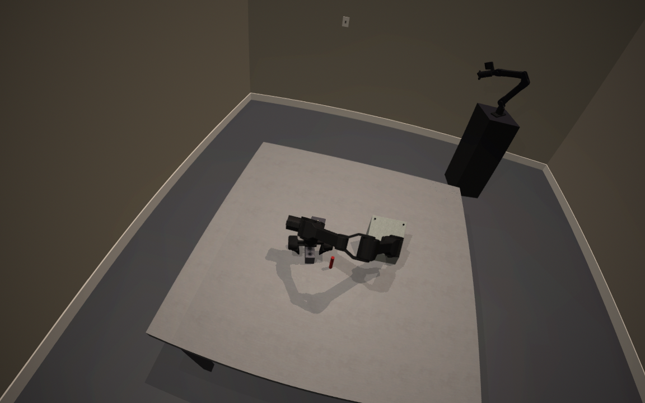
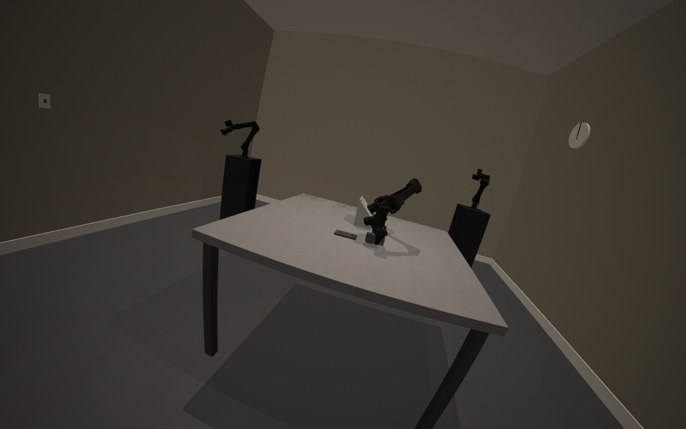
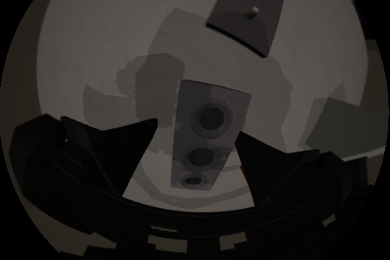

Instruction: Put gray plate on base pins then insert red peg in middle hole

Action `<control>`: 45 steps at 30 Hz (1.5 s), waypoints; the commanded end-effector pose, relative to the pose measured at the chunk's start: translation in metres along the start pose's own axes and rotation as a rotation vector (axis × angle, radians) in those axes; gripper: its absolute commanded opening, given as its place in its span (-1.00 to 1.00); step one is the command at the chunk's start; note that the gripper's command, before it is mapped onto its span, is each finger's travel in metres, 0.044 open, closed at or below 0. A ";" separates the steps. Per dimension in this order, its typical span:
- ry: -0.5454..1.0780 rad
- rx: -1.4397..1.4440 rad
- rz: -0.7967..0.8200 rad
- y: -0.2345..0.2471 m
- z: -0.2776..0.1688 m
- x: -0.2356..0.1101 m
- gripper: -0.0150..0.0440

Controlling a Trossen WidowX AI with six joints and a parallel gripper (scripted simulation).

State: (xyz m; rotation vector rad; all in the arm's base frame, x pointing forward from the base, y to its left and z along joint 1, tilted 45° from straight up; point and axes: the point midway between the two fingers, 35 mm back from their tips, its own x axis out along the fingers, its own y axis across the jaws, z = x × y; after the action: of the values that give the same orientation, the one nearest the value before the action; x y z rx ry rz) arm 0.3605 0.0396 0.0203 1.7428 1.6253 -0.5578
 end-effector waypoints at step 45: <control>-0.008 0.012 -0.002 0.001 0.004 -0.080 -0.49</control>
State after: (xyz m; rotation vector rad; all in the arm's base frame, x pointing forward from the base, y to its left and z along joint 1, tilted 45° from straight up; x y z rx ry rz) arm 0.3508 -0.0112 0.0660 1.7520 1.6354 -0.5865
